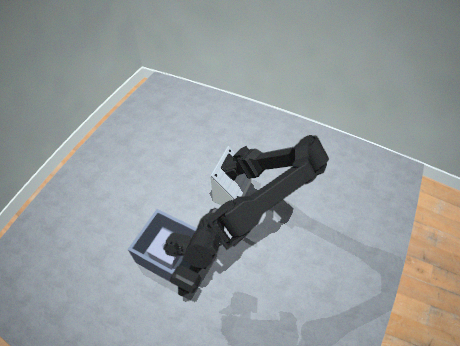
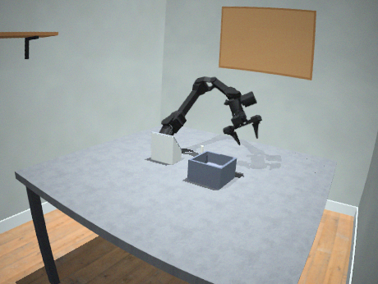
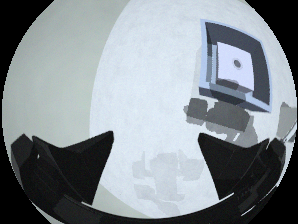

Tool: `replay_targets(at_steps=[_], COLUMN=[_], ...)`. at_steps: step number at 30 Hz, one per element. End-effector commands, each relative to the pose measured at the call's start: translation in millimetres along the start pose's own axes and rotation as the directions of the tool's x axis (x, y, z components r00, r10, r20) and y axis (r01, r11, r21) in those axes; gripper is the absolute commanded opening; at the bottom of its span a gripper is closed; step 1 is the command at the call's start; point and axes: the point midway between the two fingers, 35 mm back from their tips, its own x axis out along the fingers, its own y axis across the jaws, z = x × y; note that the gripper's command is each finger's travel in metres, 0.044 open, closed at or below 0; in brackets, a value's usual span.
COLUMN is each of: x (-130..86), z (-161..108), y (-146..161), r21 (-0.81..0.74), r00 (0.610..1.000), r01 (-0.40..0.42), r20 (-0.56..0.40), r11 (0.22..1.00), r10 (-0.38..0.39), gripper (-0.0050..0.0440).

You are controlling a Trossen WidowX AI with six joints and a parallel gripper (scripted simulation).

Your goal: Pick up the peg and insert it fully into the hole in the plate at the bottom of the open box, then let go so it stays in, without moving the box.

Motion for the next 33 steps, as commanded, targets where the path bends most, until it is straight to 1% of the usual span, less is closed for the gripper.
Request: replay_targets(at_steps=[1,6,10,12,13,15,20,23,24,30,33], x=[-20,-42,-59,-59,-66,-78,-102,-115,-117,-116,-94], z=[3,3,-2,-2,-6,-11,-27,-39,-41,-41,-46], y=[-35,-79,-112,-112,-127,-147,-186,-207,-209,-211,-223], r21=[-0.103,-0.226,-0.312,-0.312,-0.313,-0.400,-0.503,-0.533,-0.538,-0.539,-0.538], r00=[0.996,0.979,0.958,0.958,0.943,0.929,0.885,0.852,0.847,0.846,0.847], r01=[0.090,0.195,0.261,0.261,0.298,0.306,0.323,0.330,0.330,0.330,0.330], r20=[0.006,-0.005,-0.030,-0.030,-0.047,-0.070,-0.138,-0.187,-0.194,-0.195,-0.194], r11=[0.991,0.954,0.914,0.914,0.902,0.864,0.801,0.779,0.776,0.775,0.775], r10=[-0.090,-0.202,-0.284,-0.284,-0.329,-0.362,-0.444,-0.489,-0.495,-0.495,-0.495], gripper=[0.0440,0.0440,0.0440,0.0440,0.0440,0.0440,0.0440,0.0440,0.0440,0.0440,0.0440])
